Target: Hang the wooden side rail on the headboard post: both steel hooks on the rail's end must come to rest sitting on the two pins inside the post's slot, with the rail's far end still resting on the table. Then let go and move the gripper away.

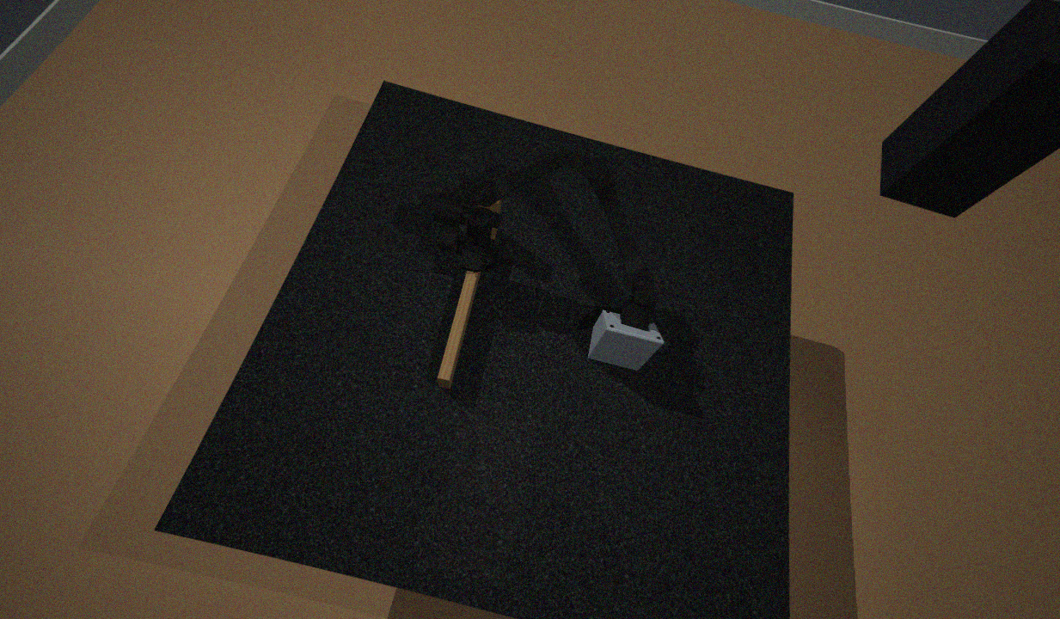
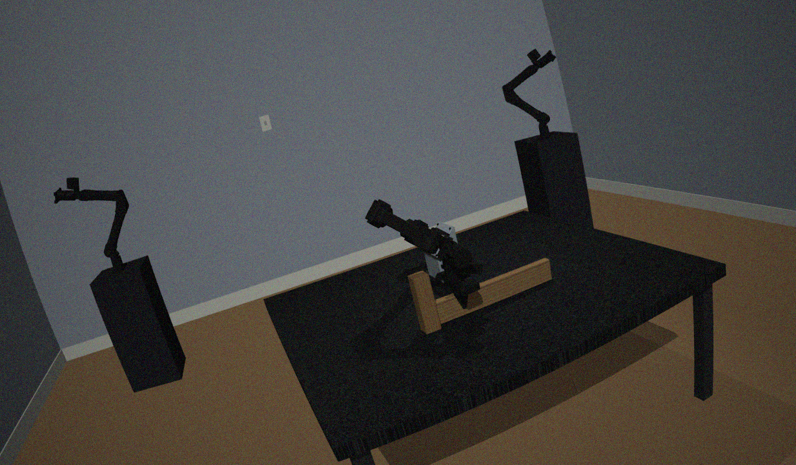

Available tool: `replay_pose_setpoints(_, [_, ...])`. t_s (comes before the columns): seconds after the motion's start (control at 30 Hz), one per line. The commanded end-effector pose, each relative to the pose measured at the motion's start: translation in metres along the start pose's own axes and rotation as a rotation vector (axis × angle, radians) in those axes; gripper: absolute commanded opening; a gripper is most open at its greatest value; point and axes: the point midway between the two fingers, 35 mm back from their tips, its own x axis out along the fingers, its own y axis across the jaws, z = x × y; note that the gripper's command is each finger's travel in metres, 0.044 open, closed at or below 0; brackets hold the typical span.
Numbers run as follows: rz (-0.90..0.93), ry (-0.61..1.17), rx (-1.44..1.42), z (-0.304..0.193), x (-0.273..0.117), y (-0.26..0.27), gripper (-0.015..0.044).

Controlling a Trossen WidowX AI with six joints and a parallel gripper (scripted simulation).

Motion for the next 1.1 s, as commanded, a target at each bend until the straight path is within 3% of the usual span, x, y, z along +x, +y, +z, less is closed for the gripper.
replay_pose_setpoints(0.0, [-0.004,0.010,-0.002,-0.0025,-0.0009,-0.0004,0.0000])
replay_pose_setpoints(1.07, [-0.004,0.010,-0.002,-0.0026,0.0044,-0.0004,0.0000])
